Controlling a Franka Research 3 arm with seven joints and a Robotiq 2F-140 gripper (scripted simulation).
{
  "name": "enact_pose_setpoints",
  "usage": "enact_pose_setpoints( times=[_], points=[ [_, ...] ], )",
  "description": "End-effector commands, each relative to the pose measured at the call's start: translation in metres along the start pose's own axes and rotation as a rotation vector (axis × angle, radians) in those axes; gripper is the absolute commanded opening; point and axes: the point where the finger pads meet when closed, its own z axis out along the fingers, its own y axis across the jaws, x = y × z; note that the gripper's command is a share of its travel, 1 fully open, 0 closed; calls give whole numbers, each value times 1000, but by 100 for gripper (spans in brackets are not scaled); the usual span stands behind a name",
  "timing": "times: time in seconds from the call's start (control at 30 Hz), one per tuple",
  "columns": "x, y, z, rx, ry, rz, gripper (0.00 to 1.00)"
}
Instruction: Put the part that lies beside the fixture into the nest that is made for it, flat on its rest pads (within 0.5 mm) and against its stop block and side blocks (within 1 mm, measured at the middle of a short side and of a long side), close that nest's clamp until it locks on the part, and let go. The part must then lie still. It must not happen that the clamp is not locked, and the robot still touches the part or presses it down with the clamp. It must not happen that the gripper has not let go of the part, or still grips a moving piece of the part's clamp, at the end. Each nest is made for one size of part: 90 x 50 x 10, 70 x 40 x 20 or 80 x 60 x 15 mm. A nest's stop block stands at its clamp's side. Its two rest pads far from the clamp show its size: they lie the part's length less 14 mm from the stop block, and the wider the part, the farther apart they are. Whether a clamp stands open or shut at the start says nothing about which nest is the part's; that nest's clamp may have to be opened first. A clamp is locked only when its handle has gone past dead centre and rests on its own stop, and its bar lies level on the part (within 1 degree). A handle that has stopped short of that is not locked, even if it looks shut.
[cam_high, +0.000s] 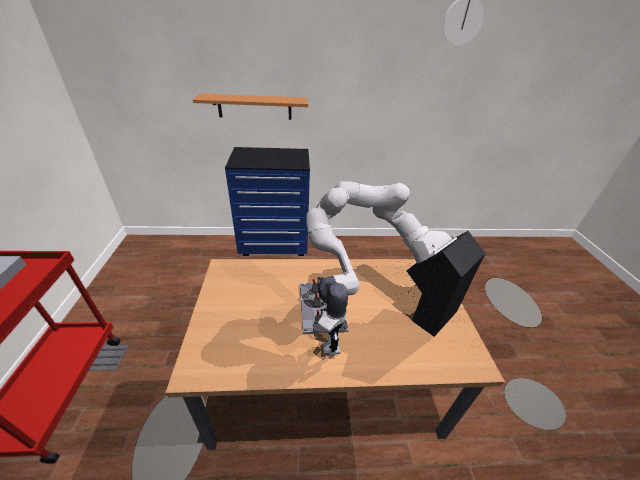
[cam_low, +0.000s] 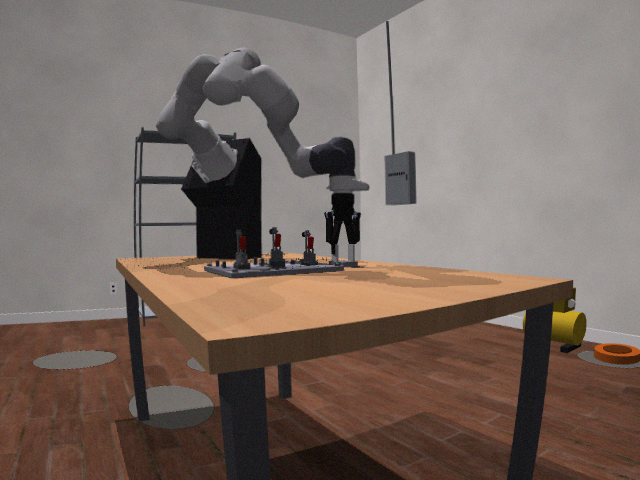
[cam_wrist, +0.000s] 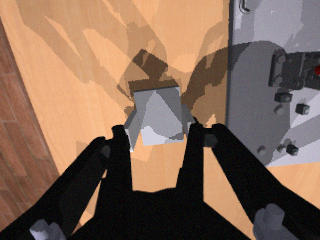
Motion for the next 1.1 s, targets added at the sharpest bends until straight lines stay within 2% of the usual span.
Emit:
enact_pose_setpoints(
  times=[0.0, 0.8, 1.07],
  points=[
    [-1, 0, 2, 2, 1, 3, 0],
    [-1, 0, -2, 2, 1, 3, 0],
    [-1, 0, -19, 2, 1, 3, 0]
  ],
)
